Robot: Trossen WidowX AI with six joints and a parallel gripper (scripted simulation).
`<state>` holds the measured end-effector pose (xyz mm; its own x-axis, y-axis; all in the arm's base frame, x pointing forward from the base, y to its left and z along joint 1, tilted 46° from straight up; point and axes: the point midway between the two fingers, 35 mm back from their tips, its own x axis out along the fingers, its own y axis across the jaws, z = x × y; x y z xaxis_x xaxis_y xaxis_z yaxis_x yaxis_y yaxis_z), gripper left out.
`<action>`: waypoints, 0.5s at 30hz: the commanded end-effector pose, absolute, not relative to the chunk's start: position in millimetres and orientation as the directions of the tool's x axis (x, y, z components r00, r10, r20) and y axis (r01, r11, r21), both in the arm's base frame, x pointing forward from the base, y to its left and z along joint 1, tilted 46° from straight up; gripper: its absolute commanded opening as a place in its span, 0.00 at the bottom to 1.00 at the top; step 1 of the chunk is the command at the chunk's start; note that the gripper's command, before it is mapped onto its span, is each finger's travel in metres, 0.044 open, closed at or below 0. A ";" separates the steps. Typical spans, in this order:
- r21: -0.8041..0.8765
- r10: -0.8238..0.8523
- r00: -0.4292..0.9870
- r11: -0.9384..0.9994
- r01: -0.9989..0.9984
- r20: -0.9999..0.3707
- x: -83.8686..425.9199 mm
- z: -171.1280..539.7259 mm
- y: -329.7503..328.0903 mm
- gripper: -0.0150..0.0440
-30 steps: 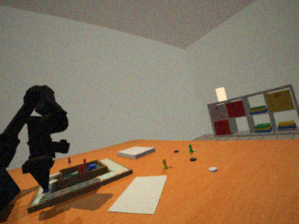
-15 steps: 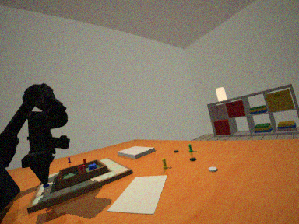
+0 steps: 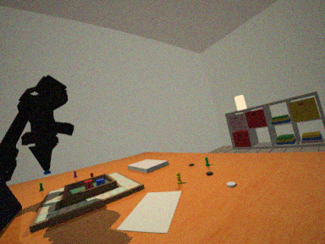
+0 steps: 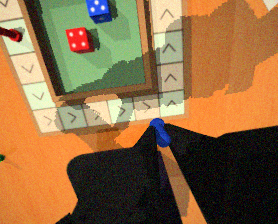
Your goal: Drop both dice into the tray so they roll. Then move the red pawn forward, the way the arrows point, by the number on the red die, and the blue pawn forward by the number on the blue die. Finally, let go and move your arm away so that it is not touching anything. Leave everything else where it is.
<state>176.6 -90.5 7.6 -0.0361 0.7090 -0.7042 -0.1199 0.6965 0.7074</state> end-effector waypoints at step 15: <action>0.694 0.697 -0.031 0.709 -0.124 -0.717 219.7 15.7 -114.2 0.25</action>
<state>198.3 -114.4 23.4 -0.0299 0.6979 -0.7156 -0.1227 0.7079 0.6956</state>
